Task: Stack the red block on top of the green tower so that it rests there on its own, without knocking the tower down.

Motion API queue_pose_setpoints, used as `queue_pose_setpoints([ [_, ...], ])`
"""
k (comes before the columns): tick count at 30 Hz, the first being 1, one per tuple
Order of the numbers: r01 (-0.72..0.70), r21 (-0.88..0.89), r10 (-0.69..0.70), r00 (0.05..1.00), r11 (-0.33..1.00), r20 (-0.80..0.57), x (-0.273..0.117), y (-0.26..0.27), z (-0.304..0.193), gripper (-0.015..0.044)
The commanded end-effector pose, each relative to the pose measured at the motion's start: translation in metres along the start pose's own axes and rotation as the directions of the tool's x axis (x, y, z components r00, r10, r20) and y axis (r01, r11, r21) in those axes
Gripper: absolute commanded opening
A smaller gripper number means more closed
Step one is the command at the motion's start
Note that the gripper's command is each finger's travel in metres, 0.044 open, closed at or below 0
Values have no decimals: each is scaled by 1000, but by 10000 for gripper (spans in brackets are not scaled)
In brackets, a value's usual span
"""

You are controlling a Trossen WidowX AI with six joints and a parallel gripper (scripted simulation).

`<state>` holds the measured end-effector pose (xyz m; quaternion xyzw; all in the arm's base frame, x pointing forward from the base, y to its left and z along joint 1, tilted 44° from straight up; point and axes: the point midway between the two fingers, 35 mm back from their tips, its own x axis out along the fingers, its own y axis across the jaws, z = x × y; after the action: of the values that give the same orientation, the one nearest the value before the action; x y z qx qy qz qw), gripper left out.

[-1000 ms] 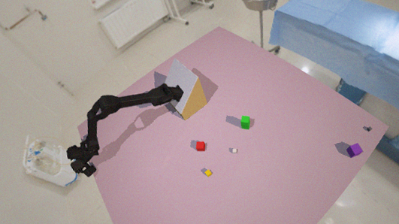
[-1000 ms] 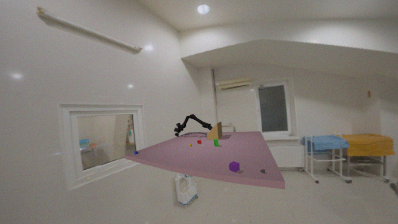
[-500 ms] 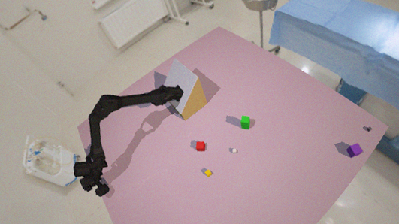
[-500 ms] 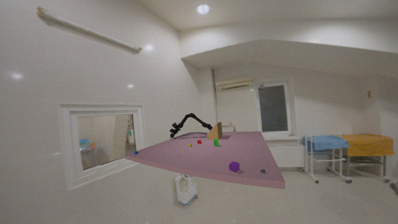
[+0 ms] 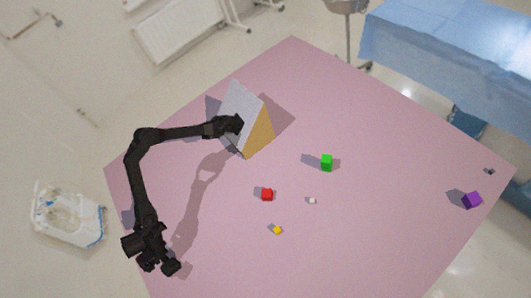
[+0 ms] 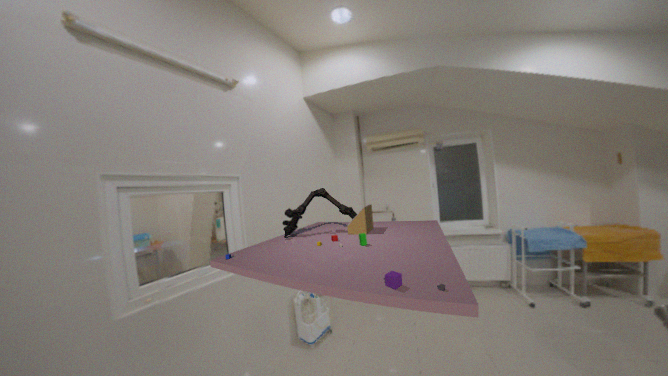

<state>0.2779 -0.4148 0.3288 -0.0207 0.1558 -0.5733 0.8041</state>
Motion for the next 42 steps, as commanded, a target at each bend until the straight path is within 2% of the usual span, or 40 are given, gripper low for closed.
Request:
queue_pose_setpoints([
  [1, -55, 17, 56, 997, 998, -59, -12, 36, -17, 440],
  [11, -187, 33, 189, 952, 982, -242, -57, 130, -79, 440],
  [22, -254, 12, 232, 862, 967, -450, -129, 198, -163, 440],
  [32, -281, -99, 175, 797, 955, -578, -208, 222, -234, 440],
  [42, -288, -273, 70, 795, 918, -603, -279, 209, -288, 440],
])
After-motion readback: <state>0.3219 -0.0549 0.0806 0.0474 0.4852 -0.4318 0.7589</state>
